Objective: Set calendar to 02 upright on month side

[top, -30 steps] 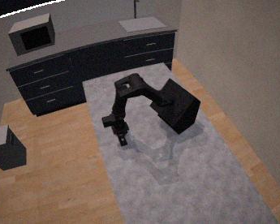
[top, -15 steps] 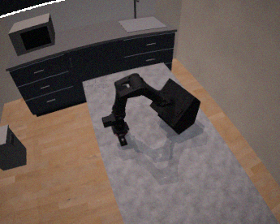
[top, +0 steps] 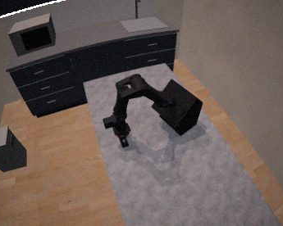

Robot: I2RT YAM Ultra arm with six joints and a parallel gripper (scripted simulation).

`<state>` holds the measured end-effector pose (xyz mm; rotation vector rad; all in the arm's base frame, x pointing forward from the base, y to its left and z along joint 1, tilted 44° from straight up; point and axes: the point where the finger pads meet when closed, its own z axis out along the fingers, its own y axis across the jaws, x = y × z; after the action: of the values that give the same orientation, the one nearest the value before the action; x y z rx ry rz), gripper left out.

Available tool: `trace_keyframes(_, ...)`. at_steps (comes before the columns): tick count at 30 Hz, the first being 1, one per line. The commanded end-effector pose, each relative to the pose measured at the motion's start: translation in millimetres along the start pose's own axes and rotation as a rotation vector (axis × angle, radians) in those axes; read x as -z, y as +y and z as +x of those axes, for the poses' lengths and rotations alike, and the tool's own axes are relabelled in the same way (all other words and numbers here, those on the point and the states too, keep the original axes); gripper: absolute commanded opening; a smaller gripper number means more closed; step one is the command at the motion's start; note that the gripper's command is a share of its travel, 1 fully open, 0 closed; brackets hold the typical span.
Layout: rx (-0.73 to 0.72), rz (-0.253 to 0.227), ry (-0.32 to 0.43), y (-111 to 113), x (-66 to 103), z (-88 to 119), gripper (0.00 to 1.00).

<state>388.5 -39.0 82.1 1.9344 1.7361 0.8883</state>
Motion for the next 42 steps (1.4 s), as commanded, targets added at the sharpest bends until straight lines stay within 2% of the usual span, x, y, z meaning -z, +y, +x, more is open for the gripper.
trace_keyframes(1, 0.001, -0.009, -0.009, 2.5, 1.9, -1.4, 0.27)
trace_keyframes(42, 0.001, -0.009, -0.009, 2.6, -7.7, -1.5, 0.27)
